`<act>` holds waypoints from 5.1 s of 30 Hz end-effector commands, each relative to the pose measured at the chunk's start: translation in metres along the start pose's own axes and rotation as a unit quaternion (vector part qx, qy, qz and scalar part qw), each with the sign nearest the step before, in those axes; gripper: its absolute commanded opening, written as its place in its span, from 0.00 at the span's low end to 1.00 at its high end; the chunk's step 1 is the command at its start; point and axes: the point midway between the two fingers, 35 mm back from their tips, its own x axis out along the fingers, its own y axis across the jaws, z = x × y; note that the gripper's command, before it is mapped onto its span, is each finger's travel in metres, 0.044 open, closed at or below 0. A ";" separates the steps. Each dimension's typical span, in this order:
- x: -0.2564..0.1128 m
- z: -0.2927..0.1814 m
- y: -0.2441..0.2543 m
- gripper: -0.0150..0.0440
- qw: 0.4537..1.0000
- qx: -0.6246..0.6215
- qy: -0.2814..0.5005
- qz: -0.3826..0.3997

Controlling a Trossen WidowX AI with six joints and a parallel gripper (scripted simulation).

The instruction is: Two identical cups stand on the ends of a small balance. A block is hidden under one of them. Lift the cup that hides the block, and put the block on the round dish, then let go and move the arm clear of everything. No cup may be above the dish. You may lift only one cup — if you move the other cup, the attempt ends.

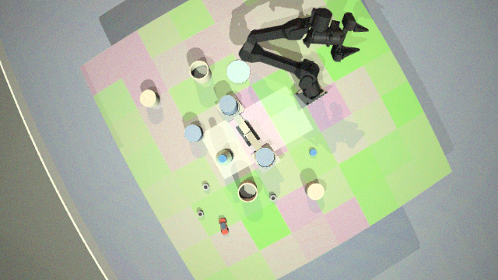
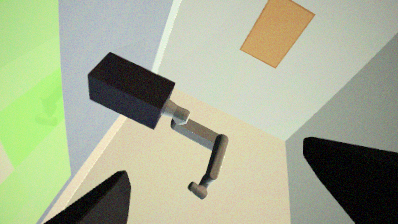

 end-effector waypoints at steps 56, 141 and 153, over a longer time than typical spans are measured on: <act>-0.081 -0.182 0.101 1.00 0.539 0.650 0.536 -0.003; -0.353 -0.161 0.230 1.00 -0.506 0.337 0.651 -0.455; -0.393 -0.138 0.247 1.00 -0.623 0.227 0.548 -0.510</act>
